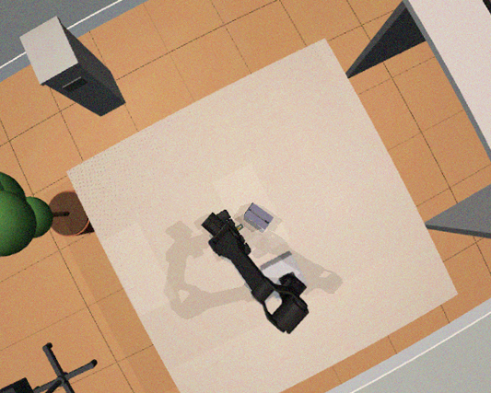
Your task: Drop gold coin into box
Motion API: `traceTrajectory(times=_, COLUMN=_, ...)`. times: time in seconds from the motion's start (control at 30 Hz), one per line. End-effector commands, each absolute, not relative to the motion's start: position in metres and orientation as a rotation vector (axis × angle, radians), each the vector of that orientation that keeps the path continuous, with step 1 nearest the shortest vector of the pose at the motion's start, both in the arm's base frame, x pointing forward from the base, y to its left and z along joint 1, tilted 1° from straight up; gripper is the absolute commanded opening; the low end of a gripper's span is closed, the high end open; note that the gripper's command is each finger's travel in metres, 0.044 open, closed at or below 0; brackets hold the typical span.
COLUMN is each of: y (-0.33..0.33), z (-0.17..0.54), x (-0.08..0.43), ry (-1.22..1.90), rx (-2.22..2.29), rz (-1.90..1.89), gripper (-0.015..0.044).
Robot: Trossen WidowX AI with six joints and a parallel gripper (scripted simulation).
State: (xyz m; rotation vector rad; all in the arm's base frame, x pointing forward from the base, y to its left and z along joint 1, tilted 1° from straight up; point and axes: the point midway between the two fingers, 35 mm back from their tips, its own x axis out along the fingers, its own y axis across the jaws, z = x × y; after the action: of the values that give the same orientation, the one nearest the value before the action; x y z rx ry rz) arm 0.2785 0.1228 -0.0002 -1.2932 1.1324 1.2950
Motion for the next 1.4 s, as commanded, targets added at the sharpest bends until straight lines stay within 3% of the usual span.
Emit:
traceTrajectory(times=0.0, y=0.121, z=-0.008, x=0.277, ry=1.140, rx=-1.295, rz=1.291, gripper=0.0161)
traceTrajectory(times=0.37, y=0.120, z=-0.024, x=0.276, ry=1.140, rx=-1.295, rz=1.291, gripper=0.0161)
traceTrajectory(times=0.57, y=0.120, z=-0.024, x=0.276, ry=1.140, rx=-1.295, rz=1.291, gripper=0.0003)
traceTrajectory(times=1.37, y=0.122, z=0.007, x=0.279, ry=1.140, rx=-1.295, rz=1.291, gripper=0.0000)
